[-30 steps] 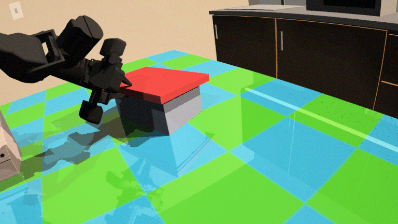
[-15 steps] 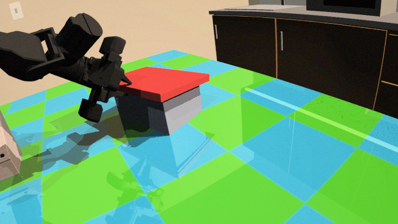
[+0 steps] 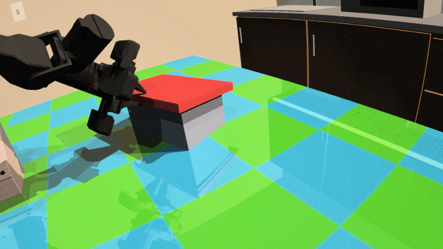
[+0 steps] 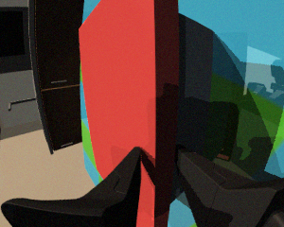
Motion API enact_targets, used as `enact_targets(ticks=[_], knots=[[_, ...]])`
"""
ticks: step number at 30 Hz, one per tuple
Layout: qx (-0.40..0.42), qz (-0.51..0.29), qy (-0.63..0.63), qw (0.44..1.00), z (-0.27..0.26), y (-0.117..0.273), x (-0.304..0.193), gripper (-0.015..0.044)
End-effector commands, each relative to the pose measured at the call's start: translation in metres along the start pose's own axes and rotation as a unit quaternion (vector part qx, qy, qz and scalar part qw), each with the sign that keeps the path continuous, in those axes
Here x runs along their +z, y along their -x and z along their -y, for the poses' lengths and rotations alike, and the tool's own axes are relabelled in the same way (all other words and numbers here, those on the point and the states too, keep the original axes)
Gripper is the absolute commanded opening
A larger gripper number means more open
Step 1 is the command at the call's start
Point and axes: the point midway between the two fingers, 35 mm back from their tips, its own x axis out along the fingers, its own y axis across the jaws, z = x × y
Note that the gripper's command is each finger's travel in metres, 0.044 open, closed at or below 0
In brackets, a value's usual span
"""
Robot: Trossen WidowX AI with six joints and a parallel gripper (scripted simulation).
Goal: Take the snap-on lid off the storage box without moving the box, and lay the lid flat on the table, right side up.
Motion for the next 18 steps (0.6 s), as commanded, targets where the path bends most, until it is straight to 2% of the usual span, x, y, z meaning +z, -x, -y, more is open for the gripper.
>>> enact_targets(ticks=[1,18], knots=[[0.0,0.0,0.0,1.0,-0.0005,-0.0004,0.0003,0.0],[0.0,0.0,0.0,1.0,-0.0015,-0.0015,0.0004,0.0]])
